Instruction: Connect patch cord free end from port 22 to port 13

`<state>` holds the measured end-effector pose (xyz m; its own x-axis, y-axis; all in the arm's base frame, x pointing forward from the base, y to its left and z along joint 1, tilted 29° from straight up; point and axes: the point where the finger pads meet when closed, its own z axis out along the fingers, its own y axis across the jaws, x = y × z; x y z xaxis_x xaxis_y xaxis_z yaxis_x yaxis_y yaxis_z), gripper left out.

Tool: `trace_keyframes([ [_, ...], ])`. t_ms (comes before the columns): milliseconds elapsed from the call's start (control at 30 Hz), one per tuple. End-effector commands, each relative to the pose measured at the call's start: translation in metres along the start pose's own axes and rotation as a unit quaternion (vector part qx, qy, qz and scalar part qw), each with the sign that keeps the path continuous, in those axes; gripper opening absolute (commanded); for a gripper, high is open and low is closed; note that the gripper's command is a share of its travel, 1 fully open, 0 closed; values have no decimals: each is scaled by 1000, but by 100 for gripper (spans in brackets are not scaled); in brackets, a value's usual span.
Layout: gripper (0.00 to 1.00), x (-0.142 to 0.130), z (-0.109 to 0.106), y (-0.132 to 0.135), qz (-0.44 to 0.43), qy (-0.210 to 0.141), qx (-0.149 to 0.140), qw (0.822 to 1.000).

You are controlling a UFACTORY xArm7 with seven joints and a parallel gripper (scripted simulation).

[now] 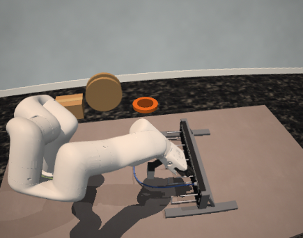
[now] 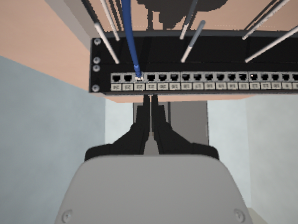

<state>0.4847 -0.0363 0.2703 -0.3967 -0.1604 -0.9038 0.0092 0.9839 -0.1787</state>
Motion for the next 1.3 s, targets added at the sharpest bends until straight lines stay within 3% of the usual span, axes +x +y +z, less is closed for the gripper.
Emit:
trace_keyframes([
  [0, 0, -1, 0, 0, 0, -1, 0, 1000],
  [1000, 0, -1, 0, 0, 0, -1, 0, 1000],
  [1267, 0, -1, -13, 0, 0, -1, 0, 1000],
])
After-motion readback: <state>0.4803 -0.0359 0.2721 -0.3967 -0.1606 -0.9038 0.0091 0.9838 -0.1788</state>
